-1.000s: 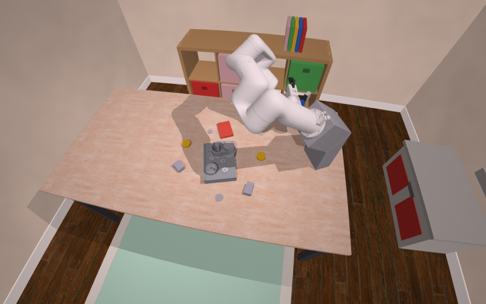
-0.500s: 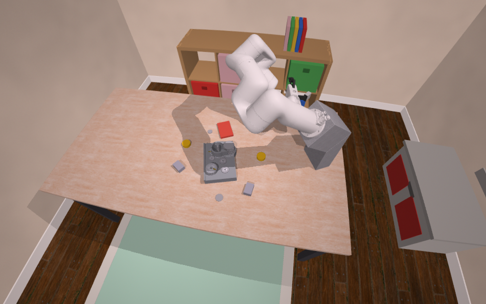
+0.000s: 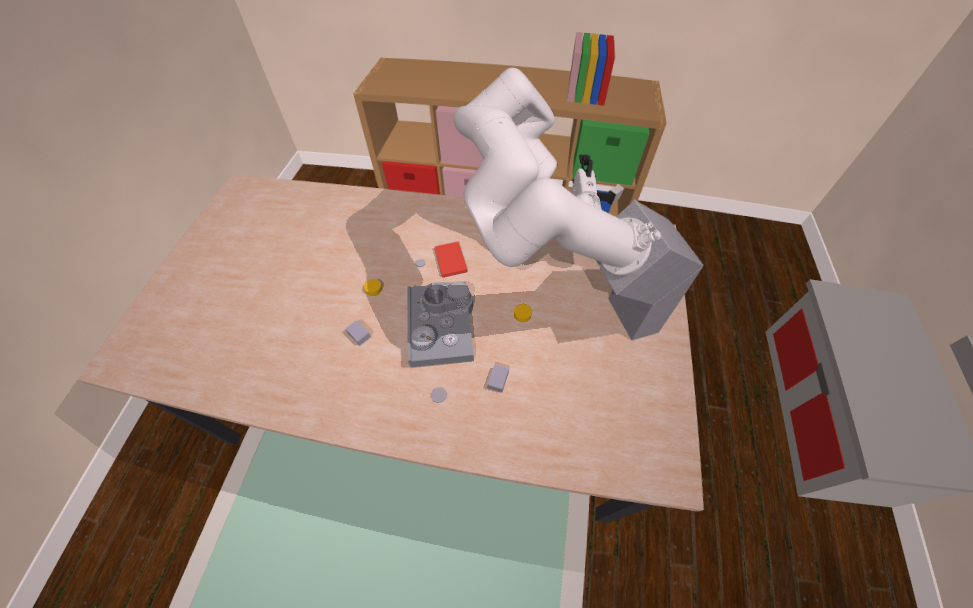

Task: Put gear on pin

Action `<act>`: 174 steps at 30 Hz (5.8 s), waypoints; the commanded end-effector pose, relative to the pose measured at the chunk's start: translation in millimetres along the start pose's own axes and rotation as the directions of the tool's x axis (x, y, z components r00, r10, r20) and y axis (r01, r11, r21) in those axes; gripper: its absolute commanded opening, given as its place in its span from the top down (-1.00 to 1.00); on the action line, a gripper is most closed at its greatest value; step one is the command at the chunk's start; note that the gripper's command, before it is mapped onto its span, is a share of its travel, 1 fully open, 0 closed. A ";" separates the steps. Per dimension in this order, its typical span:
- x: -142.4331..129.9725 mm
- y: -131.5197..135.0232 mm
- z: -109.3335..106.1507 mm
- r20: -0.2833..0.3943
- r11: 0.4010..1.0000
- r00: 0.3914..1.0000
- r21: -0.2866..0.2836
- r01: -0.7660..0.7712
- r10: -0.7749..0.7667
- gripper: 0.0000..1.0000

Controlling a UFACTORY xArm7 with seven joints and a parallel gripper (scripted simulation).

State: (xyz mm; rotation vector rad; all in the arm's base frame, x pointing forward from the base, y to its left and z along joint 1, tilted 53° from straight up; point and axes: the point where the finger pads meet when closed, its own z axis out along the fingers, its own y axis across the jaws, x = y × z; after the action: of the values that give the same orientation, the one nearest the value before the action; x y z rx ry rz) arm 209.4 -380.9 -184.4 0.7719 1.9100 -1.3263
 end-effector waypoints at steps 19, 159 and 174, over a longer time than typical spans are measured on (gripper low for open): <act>14.1 -10.4 -12.2 -0.099 0.988 0.991 0.131 -0.079 0.092 -1.00; 46.9 -32.7 -96.0 -0.257 0.840 0.903 0.514 -0.173 0.344 -1.00; 49.0 -34.8 -107.9 -0.263 0.817 0.893 0.550 -0.172 0.365 -1.00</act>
State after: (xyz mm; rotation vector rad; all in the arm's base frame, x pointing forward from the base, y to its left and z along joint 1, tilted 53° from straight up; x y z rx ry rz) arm 133.5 -284.6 -178.1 1.5952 1.6174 -1.6045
